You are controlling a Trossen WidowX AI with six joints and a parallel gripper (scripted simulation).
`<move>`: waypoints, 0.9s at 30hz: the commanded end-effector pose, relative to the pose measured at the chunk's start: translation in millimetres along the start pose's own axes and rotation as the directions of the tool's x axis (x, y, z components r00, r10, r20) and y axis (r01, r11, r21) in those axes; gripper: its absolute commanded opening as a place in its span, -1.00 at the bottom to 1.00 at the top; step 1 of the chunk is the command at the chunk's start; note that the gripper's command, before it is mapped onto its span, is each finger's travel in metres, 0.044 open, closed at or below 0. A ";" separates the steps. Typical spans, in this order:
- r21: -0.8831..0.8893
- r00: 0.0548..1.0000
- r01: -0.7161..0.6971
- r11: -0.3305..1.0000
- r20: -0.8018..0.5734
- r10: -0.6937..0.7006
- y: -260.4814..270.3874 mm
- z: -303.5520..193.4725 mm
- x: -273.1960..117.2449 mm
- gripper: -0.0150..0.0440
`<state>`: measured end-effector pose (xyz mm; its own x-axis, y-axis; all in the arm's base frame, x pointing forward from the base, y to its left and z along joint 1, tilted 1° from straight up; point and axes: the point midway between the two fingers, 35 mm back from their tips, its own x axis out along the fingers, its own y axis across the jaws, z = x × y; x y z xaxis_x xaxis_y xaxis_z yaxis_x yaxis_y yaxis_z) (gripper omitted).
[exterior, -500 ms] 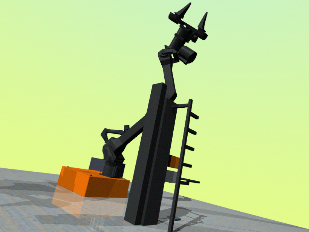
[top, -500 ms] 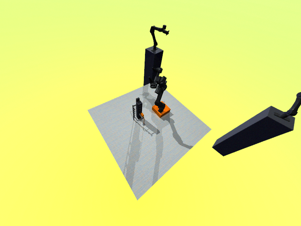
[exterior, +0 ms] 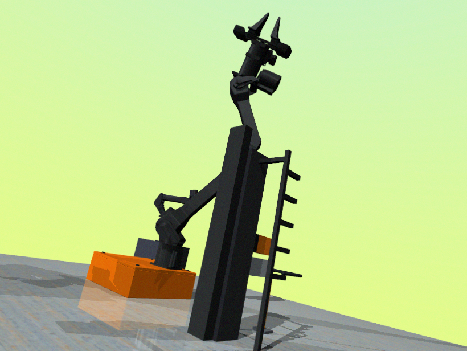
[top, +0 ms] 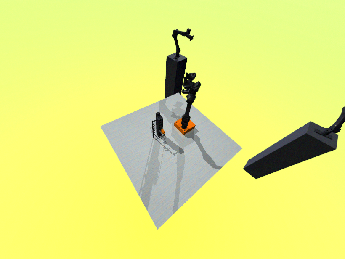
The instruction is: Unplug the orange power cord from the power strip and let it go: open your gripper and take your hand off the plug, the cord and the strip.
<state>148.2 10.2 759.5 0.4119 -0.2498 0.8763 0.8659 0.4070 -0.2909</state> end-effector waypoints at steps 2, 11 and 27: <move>0.055 0.995 0.098 0.994 0.025 -0.099 -50.5 5.5 -10.2 0.05; 0.164 0.966 0.257 0.952 -0.028 -0.256 -130.0 -19.9 -28.1 0.05; 0.259 0.887 0.414 0.873 -0.329 -0.323 -188.1 -143.4 -47.8 0.05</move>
<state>3.6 -157.3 729.4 0.1660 -0.5959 0.7857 0.8551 0.4839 0.1864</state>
